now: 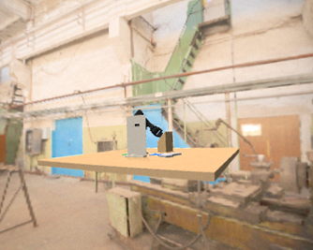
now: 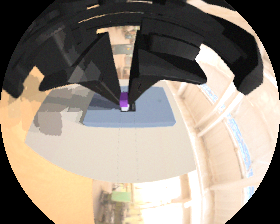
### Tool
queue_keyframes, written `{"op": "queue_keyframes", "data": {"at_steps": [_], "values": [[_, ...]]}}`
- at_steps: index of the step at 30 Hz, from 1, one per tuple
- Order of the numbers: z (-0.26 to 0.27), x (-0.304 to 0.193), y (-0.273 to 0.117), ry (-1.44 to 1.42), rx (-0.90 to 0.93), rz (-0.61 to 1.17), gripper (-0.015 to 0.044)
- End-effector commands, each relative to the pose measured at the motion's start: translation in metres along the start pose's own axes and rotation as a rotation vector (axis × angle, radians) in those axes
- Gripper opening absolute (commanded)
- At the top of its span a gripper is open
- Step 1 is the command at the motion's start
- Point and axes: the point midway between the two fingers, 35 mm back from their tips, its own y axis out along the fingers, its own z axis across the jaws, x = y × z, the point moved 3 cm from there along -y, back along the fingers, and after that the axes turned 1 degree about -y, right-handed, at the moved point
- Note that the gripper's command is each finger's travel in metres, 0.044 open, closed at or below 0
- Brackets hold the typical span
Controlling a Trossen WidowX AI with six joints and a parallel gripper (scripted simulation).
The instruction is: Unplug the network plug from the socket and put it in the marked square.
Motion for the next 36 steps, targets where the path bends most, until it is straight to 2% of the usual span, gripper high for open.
{"op": "queue_keyframes", "data": {"at_steps": [1,36], "values": [[0.0,0.001,0.0,0.003,-0.003,-0.006,0.0],[0.001,-0.005,-0.019,0.003,-0.003,-0.006,0.0]]}}
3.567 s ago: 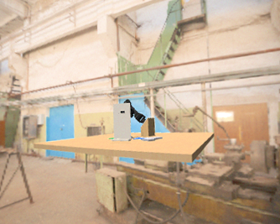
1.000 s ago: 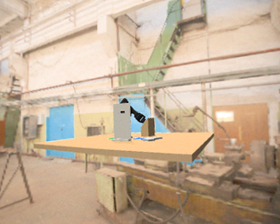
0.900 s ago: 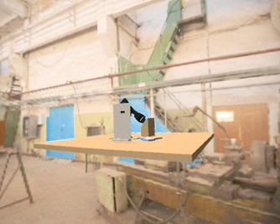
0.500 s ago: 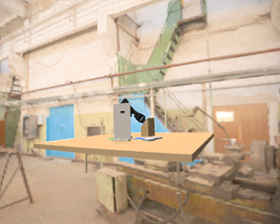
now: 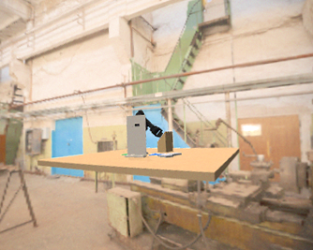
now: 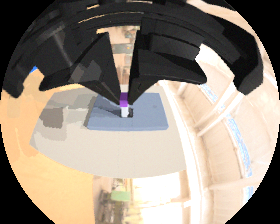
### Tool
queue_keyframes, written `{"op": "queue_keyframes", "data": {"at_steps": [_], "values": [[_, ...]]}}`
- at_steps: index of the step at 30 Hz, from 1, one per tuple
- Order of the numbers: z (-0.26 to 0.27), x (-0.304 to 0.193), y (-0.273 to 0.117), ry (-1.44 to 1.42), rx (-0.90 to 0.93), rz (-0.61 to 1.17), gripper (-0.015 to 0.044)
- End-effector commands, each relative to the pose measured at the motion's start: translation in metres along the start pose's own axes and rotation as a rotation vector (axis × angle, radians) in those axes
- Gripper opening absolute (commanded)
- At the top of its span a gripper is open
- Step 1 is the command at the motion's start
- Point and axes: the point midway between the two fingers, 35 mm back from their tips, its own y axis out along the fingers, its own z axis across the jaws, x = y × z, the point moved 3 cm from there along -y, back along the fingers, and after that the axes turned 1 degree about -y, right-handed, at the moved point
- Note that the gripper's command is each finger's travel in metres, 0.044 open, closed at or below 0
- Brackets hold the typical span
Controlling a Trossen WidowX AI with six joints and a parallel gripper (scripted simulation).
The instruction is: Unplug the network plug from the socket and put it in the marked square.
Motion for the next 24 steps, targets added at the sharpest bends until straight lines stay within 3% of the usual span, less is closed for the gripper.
{"op": "queue_keyframes", "data": {"at_steps": [1,24], "values": [[-0.0018,-0.0022,-0.0038,0.004,-0.007,0.002,0.0],[-0.0018,-0.0008,-0.0133,0.004,-0.007,0.003,0.0]]}}
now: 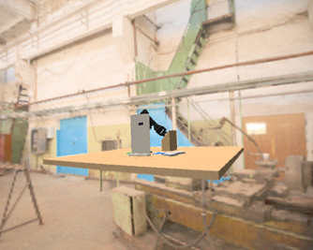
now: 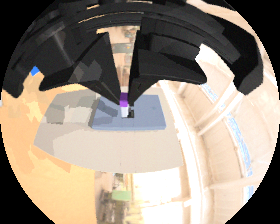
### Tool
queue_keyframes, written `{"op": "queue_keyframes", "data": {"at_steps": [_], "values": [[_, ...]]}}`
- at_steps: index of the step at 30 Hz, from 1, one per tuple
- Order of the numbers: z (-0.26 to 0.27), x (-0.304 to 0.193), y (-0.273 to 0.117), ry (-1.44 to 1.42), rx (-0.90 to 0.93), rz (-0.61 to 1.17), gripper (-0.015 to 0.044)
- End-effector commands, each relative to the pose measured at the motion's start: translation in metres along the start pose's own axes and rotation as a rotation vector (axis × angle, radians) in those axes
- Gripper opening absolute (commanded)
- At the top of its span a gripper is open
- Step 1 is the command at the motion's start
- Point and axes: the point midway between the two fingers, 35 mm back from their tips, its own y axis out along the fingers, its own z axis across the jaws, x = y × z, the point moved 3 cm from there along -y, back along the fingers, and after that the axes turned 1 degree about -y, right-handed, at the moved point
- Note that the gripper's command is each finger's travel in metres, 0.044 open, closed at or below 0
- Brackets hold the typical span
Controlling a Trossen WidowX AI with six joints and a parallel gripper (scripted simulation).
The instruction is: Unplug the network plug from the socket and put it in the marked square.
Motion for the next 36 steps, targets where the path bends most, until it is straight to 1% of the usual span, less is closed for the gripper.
{"op": "queue_keyframes", "data": {"at_steps": [1,36], "values": [[-0.001,-0.002,-0.003,0.0,-0.001,0.009,0.0],[-0.001,0.0,-0.017,0.0,-0.001,0.009,0.0]]}}
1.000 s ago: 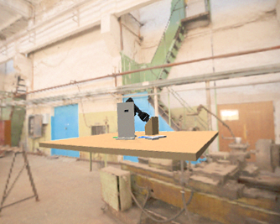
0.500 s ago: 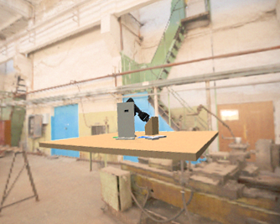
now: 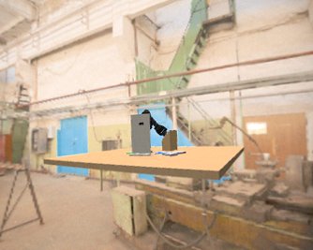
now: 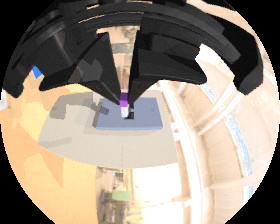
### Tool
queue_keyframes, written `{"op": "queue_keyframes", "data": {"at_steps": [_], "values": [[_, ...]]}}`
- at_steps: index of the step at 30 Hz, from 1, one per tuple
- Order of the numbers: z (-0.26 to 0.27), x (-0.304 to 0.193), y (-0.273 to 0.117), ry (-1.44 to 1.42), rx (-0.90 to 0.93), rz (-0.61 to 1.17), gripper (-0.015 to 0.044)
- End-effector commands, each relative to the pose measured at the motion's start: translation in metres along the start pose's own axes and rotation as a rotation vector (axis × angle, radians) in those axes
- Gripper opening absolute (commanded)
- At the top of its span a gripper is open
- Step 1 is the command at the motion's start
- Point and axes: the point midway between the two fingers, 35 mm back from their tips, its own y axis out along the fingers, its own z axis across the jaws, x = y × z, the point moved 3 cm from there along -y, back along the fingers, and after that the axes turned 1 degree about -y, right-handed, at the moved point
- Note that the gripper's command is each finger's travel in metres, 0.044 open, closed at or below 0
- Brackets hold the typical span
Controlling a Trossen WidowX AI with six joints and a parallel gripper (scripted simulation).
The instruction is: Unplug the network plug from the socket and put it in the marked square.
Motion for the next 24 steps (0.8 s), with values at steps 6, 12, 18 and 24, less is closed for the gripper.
{"op": "queue_keyframes", "data": {"at_steps": [6,12,18,24], "values": [[-0.001,-0.0019,-0.0047,-0.002,0.0,0.008,0.0],[-0.001,-0.0016,-0.0069,-0.002,0.0,0.008,0.0],[-0.001,-0.0013,-0.0091,-0.002,-0.001,0.009,0.0],[-0.001,-0.0009,-0.0112,-0.002,-0.001,0.009,0.0]]}}
